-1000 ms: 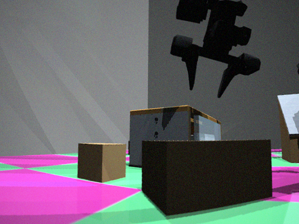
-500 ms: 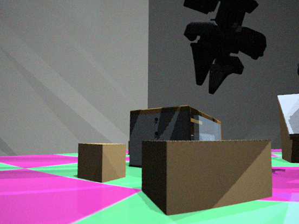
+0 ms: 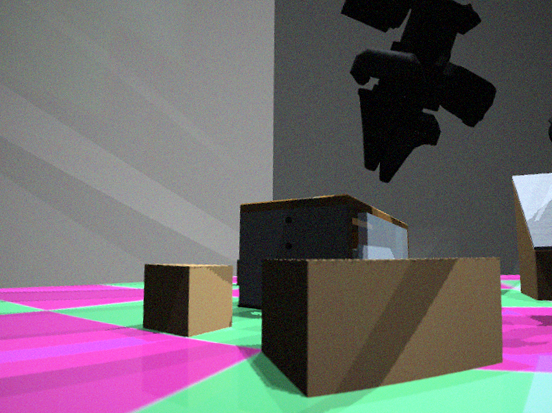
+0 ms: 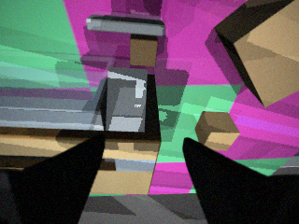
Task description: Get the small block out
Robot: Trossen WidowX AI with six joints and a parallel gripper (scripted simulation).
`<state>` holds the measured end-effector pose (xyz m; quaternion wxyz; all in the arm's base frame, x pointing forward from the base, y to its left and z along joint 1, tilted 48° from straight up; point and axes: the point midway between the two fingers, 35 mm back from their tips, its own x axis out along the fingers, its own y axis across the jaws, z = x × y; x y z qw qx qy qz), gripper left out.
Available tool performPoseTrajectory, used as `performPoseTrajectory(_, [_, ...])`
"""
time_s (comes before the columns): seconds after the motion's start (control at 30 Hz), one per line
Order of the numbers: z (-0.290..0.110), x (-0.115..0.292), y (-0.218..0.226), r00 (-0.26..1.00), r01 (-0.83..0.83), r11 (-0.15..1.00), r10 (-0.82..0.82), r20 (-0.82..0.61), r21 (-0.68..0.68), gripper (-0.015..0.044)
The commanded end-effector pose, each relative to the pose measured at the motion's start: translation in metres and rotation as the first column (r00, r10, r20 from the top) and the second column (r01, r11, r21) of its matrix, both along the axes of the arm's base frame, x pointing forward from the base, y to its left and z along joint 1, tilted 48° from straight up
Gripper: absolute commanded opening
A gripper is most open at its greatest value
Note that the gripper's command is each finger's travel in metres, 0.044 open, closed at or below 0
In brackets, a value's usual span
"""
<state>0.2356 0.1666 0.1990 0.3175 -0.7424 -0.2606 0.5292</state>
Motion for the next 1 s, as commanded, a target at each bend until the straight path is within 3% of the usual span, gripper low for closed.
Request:
performPoseTrajectory(0.0, [-0.03, -0.007, 0.027, 1.0, 0.001, 1.0, -0.001, -0.028, -0.006, 0.0285])
performPoseTrajectory(0.17, [-0.054, -0.016, 0.056, 1.0, -0.006, 1.0, 0.006, 0.002, 0.0, 0.0285])
performPoseTrajectory(0.97, [-0.073, -0.016, 0.08, 1.0, -0.007, 1.0, 0.007, 0.003, 0.0, 0.0285])
